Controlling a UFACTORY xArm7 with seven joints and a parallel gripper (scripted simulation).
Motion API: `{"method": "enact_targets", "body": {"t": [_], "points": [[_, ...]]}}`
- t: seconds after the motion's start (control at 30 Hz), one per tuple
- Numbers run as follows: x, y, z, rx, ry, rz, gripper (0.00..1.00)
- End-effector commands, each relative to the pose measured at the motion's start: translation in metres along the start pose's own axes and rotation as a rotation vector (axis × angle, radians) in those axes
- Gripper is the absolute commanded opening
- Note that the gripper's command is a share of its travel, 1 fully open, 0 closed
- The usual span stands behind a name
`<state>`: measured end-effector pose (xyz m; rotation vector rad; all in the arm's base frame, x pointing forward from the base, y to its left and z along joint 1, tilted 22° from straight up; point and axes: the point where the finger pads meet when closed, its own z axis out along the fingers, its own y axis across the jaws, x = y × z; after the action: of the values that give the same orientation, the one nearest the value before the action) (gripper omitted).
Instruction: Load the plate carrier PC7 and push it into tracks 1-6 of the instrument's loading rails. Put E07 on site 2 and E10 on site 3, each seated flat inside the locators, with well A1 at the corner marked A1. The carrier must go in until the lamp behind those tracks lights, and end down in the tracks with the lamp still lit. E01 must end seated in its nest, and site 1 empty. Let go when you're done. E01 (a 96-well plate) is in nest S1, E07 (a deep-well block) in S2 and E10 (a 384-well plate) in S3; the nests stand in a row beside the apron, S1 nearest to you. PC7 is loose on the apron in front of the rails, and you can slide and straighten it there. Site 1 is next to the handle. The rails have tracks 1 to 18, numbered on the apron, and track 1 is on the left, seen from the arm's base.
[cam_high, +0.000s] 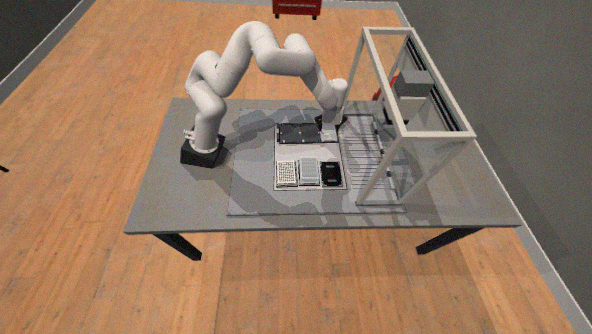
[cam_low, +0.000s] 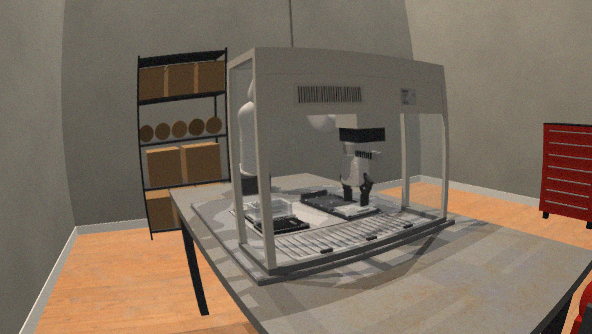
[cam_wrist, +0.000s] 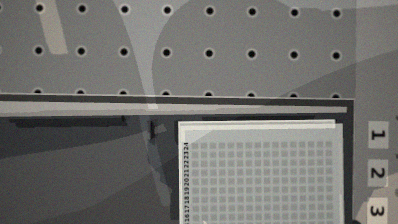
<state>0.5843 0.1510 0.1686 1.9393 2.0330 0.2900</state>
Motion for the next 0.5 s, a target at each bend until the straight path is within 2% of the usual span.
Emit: {"method": "enact_targets", "body": {"t": [0.0,0.47], "points": [[0.001,0.002,-0.009,-0.005,0.002,0.000,1.00],[0.001,0.002,-0.029,-0.005,0.002,0.000,1.00]]}}
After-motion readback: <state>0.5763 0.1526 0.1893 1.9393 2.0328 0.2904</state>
